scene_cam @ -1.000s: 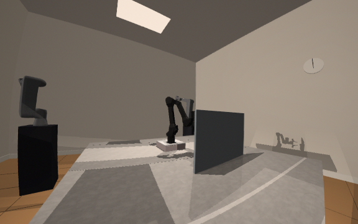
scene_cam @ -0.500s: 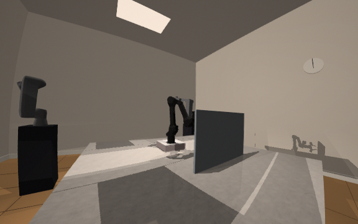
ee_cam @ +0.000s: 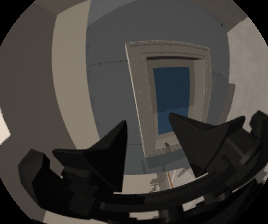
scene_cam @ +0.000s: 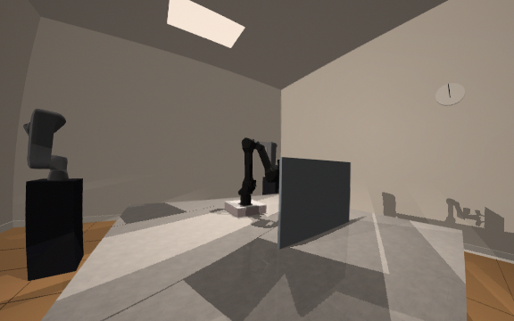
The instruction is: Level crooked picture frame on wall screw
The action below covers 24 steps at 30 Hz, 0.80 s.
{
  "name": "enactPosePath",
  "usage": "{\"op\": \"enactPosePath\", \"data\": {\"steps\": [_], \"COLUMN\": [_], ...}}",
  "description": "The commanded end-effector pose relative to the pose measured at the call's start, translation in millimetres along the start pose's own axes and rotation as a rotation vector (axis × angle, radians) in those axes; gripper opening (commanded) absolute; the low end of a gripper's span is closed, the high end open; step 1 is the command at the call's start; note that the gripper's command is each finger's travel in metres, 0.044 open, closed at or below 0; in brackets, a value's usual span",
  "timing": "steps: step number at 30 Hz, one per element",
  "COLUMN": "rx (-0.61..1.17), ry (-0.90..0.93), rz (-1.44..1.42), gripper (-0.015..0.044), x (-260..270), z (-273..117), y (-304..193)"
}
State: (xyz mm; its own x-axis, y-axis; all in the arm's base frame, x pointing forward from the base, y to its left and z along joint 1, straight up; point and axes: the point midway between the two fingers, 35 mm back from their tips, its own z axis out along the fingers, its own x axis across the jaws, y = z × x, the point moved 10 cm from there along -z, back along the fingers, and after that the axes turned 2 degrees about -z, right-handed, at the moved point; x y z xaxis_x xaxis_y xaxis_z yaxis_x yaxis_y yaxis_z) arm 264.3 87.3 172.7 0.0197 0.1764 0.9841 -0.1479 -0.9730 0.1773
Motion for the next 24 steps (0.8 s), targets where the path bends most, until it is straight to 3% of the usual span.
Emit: {"op": "enactPosePath", "data": {"steps": [1,24], "rx": [0.003,0.002], "ry": [0.007,0.009], "rz": [0.004,0.004], "gripper": [0.026,0.026], "x": [2,2], "z": [7,27], "y": [0,0]}}
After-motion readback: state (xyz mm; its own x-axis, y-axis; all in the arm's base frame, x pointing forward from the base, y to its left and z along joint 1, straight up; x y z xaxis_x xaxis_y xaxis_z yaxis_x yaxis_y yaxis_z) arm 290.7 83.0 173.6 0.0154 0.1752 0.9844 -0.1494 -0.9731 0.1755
